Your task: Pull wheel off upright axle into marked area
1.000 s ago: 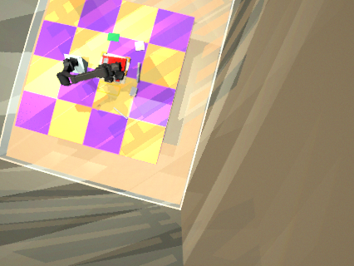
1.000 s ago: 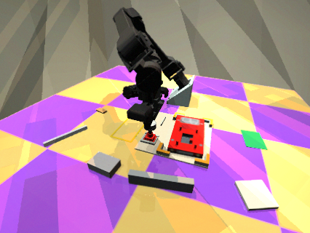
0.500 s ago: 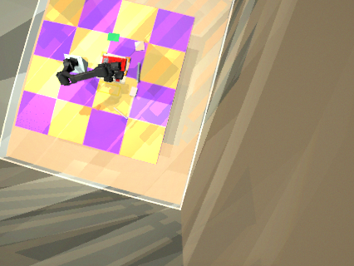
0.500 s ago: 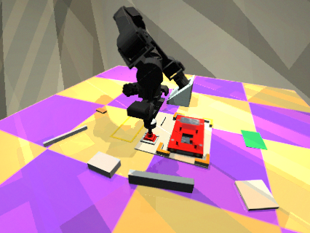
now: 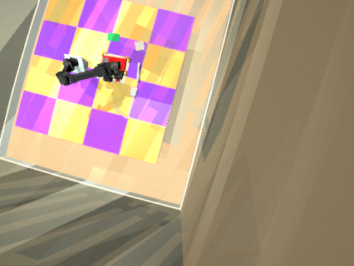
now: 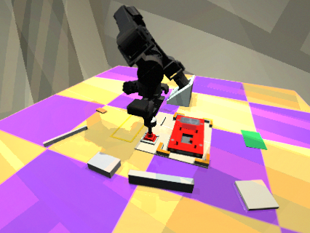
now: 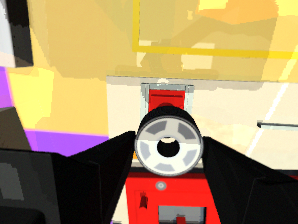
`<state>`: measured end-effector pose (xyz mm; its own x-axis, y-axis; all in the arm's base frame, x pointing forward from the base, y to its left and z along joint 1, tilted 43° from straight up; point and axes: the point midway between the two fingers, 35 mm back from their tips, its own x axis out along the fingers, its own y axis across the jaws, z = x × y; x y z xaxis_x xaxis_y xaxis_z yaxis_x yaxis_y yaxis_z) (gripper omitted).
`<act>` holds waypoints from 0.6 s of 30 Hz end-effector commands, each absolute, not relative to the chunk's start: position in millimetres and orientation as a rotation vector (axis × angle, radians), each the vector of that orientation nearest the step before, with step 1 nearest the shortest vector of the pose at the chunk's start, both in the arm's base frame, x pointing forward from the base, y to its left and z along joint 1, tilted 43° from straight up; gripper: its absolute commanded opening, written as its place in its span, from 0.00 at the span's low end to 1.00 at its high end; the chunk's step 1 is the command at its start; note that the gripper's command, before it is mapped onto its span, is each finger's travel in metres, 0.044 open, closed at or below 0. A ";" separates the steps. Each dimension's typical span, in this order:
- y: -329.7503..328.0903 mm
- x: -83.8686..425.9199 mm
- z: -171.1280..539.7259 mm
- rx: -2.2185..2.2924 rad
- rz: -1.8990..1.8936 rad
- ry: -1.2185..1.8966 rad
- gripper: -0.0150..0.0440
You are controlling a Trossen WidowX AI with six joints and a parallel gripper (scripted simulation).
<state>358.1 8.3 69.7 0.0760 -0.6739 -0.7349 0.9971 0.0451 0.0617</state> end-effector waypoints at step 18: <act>0.6 337.1 117.7 0.675 -1.401 0.612 0.25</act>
<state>344.1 9.8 107.2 0.0767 -0.6697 -0.7387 0.9970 0.0451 0.0626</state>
